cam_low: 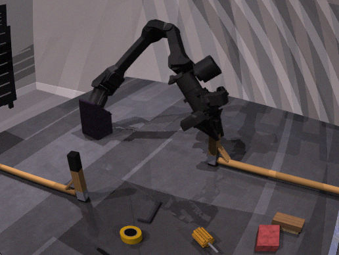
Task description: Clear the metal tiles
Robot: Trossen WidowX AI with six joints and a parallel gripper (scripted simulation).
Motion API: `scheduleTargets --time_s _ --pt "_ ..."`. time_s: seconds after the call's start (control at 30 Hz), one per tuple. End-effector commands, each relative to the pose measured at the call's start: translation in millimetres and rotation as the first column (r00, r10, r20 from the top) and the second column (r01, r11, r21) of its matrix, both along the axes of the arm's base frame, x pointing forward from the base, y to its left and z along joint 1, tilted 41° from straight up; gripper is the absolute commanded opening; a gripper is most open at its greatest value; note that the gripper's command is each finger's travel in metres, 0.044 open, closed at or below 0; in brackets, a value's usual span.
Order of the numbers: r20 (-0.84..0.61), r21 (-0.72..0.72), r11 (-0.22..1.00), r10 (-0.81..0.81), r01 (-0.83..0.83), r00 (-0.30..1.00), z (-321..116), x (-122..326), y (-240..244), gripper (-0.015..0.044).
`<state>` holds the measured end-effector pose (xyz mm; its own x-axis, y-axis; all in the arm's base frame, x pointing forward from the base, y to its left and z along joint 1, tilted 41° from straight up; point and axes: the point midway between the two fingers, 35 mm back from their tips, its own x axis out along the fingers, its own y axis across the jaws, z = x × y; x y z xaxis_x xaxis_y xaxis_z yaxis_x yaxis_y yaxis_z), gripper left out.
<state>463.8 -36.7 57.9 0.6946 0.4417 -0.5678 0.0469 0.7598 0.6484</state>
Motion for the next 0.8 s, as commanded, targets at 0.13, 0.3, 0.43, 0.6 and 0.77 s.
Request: scheduleTargets --time_s 0.13,0.3,0.43,0.6,0.77 --pt "0.010 -0.003 1.000 -0.009 0.009 1.000 4.1 15.4 -5.1 0.0000" --pt "0.011 -0.003 1.000 -0.009 0.009 1.000 4.4 23.0 -6.3 0.0000" --pt "0.011 -0.003 1.000 -0.009 0.009 1.000 4.5 28.9 -7.1 0.0000" --pt "0.012 -0.003 1.000 -0.009 0.009 1.000 4.5 36.3 -8.3 0.0000" --pt "0.012 -0.003 1.000 -0.009 0.009 1.000 4.4 43.6 -9.5 0.0000"
